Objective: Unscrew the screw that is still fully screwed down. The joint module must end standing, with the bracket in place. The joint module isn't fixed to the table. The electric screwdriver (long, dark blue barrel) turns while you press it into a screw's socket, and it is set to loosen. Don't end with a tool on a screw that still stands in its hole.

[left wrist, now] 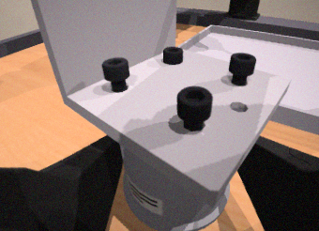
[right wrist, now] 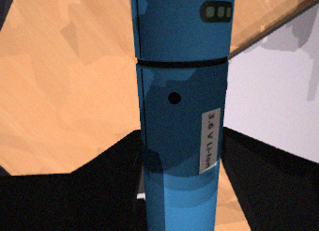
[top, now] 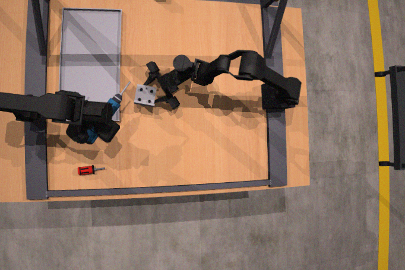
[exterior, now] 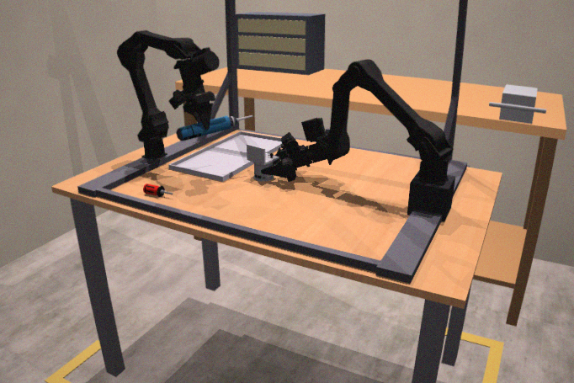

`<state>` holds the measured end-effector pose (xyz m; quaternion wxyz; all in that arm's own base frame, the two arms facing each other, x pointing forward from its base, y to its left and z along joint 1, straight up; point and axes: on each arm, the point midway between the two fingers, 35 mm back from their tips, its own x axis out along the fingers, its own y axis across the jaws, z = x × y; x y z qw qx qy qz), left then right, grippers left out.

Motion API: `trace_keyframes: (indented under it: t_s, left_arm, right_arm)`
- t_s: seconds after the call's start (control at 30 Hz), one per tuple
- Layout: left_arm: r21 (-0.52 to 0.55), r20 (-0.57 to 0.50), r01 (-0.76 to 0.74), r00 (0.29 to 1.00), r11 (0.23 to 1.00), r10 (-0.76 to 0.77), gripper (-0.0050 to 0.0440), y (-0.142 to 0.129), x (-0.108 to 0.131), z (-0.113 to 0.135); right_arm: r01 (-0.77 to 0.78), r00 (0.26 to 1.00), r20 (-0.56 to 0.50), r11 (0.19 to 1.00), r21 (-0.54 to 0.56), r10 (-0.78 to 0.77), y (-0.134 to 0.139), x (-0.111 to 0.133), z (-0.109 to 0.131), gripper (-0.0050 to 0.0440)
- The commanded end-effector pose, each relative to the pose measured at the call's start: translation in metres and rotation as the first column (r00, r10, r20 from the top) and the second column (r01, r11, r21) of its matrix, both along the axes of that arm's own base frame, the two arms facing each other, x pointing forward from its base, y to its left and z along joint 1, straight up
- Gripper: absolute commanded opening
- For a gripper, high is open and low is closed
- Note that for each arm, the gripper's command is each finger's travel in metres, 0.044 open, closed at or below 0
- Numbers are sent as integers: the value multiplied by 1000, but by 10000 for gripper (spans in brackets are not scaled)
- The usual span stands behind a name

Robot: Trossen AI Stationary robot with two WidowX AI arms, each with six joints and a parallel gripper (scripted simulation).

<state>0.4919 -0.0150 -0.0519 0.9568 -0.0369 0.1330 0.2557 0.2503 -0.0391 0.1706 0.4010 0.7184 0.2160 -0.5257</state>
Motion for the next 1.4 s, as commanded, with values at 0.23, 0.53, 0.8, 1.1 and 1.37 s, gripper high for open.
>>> trace_keyframes:
  t_s: [0.23, 0.53, 0.8, 1.1, 1.37]
  left_arm:
    - [-4, 20, 2, 1000, 1000, -2, 242, -1, 4, 9]
    - [-4, 20, 2, 1000, 1000, -2, 242, -1, 4, 9]
    - [-4, 20, 2, 1000, 1000, -2, 242, -1, 4, 9]
    - [-4, 20, 2, 1000, 1000, -2, 242, -1, 4, 9]
    - [-4, 20, 2, 1000, 1000, -2, 242, -1, 4, 9]
  right_arm:
    - [-342, 913, 148, 912, -228, 380, 15, 11, 16, 161]
    - [-542, 722, 139, 678, -496, 678, 31, 17, 27, 161]
    - [-586, 580, 78, 482, -651, 811, 42, 18, 35, 161]
    - [-522, 370, -100, 118, -845, 924, 60, 16, 49, 161]
    - [-410, 279, -246, -117, -905, 928, 71, 12, 60, 161]
